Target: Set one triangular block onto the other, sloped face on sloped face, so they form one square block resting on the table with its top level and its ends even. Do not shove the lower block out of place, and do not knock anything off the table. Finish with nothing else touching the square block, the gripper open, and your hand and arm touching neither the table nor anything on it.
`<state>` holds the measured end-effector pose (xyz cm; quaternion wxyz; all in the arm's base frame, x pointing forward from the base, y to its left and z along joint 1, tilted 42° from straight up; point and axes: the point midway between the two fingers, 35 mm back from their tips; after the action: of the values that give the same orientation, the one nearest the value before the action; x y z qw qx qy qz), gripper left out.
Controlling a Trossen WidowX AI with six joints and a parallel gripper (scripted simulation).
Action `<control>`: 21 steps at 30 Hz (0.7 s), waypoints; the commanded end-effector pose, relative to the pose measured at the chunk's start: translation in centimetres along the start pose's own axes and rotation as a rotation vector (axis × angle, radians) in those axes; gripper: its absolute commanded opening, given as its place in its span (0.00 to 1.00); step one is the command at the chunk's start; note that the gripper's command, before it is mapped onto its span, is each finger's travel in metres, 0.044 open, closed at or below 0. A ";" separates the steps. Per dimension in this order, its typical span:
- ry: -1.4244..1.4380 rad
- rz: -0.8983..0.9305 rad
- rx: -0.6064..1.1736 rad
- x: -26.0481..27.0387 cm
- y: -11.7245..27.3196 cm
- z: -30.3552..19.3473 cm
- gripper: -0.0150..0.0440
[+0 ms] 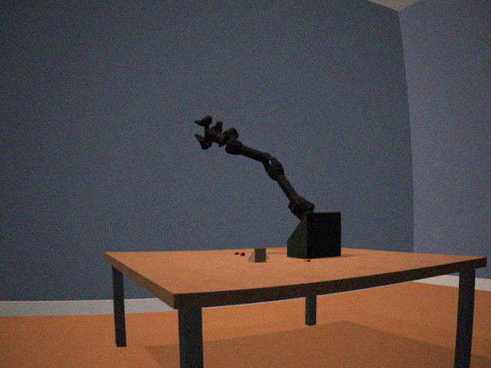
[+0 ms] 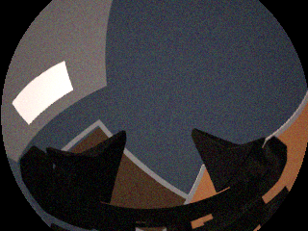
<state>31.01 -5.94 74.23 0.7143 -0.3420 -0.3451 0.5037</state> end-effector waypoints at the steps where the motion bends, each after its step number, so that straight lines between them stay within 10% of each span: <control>1: 0.004 0.000 0.005 0.0 0.0 -0.2 0.98; 21: 0.075 -0.090 0.830 -4.5 7.8 -26.4 1.00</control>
<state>45.77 -10.65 58.28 0.8120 -0.1016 -0.1446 0.5563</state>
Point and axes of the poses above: the point midway between the two fingers, 35 mm back from their tips, its own y axis back along the fingers, its own x axis across the jaws, z = x × y, and after that the axes turned 1 degree about y, right-handed
